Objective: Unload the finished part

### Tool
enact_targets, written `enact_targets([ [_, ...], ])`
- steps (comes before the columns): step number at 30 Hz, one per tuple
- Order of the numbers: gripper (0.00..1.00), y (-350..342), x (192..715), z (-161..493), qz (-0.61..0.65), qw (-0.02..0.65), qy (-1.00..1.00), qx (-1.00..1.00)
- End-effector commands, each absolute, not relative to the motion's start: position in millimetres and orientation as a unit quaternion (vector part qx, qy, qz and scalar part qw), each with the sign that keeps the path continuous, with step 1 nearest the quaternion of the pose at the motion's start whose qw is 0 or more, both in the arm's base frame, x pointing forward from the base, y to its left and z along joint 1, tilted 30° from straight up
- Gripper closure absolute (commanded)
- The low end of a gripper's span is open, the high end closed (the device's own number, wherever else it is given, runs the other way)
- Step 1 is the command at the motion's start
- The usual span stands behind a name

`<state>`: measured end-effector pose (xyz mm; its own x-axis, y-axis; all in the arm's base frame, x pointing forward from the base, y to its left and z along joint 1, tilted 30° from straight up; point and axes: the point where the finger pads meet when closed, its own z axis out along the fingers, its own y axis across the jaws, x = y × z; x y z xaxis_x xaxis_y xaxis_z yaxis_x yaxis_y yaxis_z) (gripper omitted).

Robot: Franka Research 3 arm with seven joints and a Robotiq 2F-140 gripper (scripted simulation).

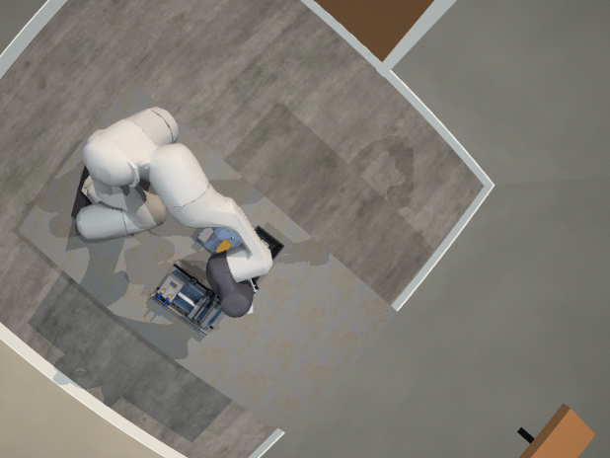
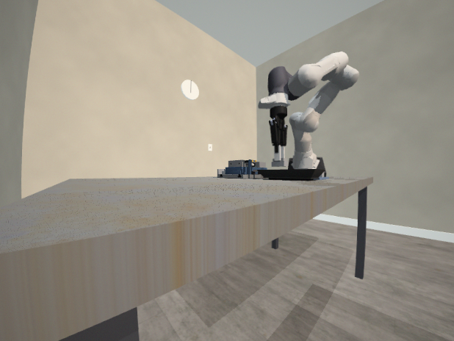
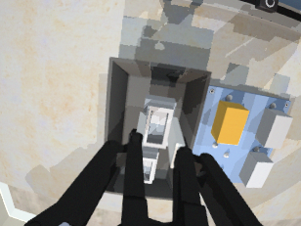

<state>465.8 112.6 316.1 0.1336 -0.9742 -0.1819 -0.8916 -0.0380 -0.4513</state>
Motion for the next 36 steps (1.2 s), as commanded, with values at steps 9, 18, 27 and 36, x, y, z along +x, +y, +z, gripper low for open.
enact_targets([
  [9,1.0,114.1,477.2,302.7,-0.094,0.239,0.649,-0.716],
  [18,1.0,115.6,480.4,296.4,-0.094,0.239,0.649,-0.716],
  [27,1.0,116.7,482.6,292.0,-0.094,0.239,0.649,-0.716],
  [36,1.0,116.9,483.1,291.0,-0.094,0.239,0.649,-0.716],
])
